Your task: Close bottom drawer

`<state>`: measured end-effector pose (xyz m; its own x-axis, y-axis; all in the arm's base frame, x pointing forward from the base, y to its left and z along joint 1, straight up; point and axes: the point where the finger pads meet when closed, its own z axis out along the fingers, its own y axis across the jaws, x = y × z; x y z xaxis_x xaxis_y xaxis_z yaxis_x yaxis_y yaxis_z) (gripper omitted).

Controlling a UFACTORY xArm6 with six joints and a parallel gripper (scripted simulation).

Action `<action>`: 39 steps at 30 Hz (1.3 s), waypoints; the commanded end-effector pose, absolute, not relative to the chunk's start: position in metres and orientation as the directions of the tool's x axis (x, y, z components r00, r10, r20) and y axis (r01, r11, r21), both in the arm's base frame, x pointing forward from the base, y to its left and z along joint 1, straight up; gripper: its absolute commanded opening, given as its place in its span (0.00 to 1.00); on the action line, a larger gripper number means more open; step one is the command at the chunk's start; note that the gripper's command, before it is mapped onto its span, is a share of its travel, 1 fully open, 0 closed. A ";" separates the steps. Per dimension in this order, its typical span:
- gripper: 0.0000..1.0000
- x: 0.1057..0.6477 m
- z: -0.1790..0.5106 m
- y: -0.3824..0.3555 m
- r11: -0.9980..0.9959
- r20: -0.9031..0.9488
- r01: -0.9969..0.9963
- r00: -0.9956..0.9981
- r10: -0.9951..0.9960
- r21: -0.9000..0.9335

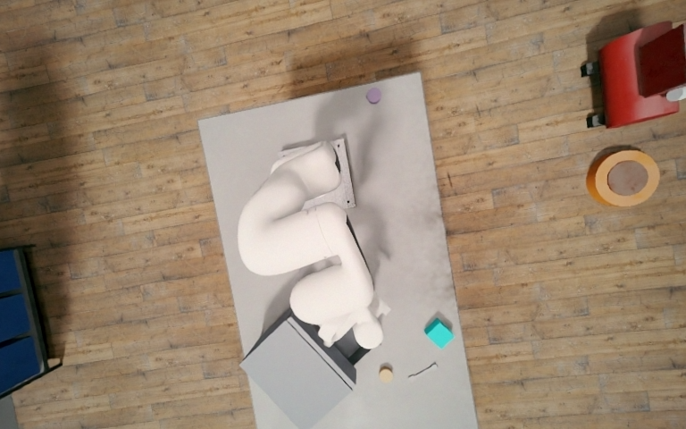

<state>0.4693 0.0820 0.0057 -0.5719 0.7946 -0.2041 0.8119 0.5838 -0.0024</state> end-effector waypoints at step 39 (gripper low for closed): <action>0.00 0.470 0.007 0.082 0.583 -0.571 0.812 -0.479 0.667 -0.001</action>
